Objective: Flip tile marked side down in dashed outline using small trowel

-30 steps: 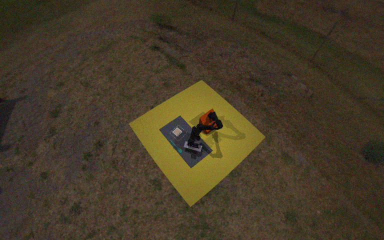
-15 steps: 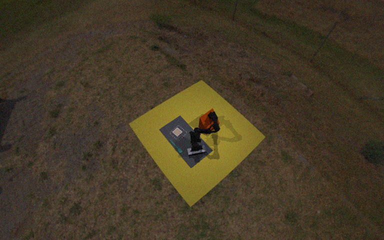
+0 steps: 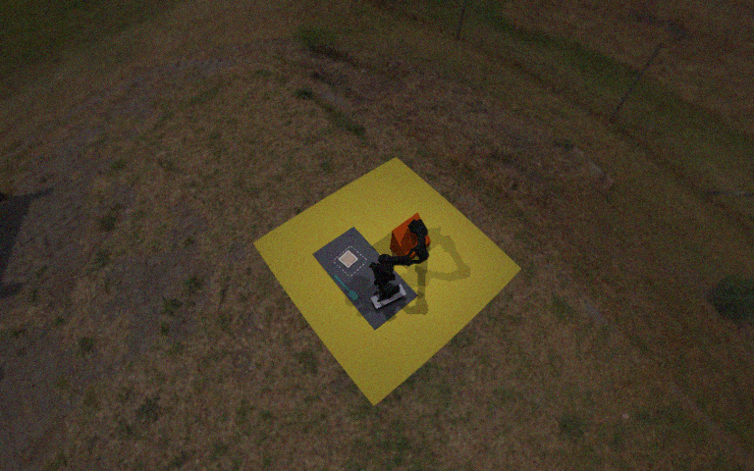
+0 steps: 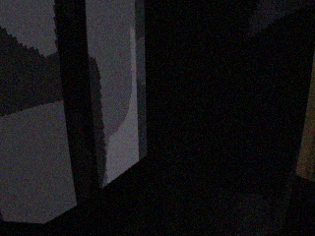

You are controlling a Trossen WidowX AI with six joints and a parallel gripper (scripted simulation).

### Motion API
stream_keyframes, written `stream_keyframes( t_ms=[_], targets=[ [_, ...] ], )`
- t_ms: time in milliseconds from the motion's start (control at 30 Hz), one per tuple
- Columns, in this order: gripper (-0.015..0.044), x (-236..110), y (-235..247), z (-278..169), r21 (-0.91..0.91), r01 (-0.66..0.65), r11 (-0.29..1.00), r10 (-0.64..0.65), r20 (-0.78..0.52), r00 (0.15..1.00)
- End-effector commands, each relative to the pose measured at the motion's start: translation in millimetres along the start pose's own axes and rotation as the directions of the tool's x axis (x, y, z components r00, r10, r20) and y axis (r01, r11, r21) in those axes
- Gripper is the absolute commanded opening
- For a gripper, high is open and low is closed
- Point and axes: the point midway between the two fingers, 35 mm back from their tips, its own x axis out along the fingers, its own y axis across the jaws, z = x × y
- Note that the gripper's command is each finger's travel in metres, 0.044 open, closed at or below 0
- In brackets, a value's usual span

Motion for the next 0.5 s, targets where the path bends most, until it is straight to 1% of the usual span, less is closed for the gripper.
stream_keyframes(
  t_ms=[0, 467],
  targets=[
    [0.0, 3, 5, -1, -0.011, 0.0, 1.0, 0.001, 0.007, 1.0],
    [0.0, 18, 22, -2, -0.011, 0.001, 1.0, 0.0, 0.007, 1.0]
  ],
)
